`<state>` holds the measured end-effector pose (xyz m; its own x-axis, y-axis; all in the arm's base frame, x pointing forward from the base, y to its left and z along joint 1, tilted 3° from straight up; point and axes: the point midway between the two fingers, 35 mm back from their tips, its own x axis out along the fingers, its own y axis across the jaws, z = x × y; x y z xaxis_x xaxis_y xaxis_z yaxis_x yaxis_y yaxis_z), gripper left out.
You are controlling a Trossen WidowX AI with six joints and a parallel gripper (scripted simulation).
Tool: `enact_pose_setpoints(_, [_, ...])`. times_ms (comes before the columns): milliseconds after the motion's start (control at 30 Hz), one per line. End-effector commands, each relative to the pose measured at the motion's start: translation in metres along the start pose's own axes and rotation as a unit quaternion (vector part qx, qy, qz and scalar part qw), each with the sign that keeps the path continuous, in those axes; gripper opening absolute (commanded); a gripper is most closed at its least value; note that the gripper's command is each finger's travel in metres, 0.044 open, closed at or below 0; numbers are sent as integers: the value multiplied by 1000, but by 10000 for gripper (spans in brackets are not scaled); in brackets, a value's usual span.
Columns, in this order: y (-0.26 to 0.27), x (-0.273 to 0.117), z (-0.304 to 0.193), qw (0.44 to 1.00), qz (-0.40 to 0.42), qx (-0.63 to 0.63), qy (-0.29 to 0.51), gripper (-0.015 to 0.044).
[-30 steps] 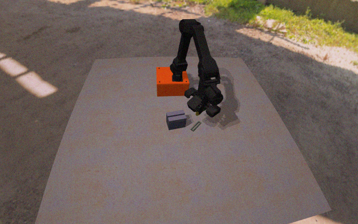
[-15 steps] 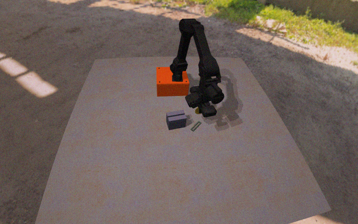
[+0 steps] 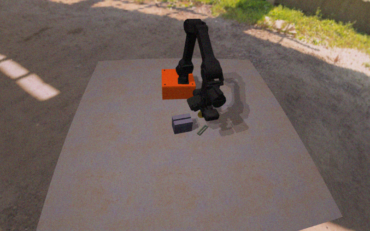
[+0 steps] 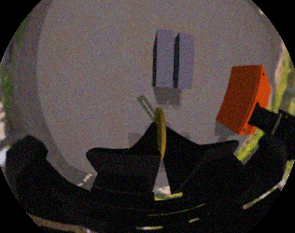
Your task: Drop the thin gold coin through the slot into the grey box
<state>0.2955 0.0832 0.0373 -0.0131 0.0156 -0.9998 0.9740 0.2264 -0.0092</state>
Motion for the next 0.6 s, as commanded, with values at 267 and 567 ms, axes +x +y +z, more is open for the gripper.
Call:
enact_pose_setpoints(267, [-8, 1, 31, 1000, -2, 0, -2, 0])
enact_pose_setpoints(567, [-14, 1, 54, 1000, -3, 1, -4, 0])
